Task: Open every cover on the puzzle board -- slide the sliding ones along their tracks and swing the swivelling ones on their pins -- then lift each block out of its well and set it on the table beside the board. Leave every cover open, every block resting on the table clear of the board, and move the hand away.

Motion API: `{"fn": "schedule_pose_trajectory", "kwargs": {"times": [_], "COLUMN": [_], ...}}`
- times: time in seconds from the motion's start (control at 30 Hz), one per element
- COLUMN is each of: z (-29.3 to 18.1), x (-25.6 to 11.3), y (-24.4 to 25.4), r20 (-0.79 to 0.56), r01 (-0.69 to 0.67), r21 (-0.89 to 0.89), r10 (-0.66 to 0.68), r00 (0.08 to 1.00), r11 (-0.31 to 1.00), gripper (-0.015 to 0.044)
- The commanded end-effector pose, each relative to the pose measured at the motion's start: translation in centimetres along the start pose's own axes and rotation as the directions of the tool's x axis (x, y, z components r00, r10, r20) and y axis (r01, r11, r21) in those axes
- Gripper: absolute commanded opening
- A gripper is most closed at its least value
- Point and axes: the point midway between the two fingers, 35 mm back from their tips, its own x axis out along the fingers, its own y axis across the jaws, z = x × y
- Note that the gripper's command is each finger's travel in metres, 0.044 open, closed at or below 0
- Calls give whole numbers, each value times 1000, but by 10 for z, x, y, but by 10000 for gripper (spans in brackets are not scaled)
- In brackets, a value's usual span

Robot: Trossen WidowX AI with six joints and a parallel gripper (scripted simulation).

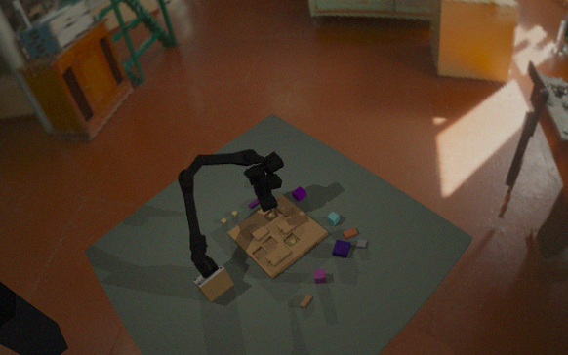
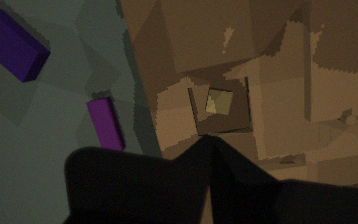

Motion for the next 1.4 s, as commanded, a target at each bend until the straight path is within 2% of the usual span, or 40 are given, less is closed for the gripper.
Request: {"fn": "schedule_pose_trajectory", "kwargs": {"times": [0.0, 0.17, 0.5, 1.37], "z": [11, 11, 8, 6], "x": [0, 7, 49, 63], "y": [-8, -8, -8, -9], "r20": [-4, -4, -5, -5], "r01": [-10, -9, -12, -12], "r21": [22, 22, 22, 22], "r10": [10, 10, 12, 13], "r00": [1000, 1000, 1000, 1000], "r11": [1000, 1000, 1000, 1000], "gripper": [0, 0, 0, 0]}}
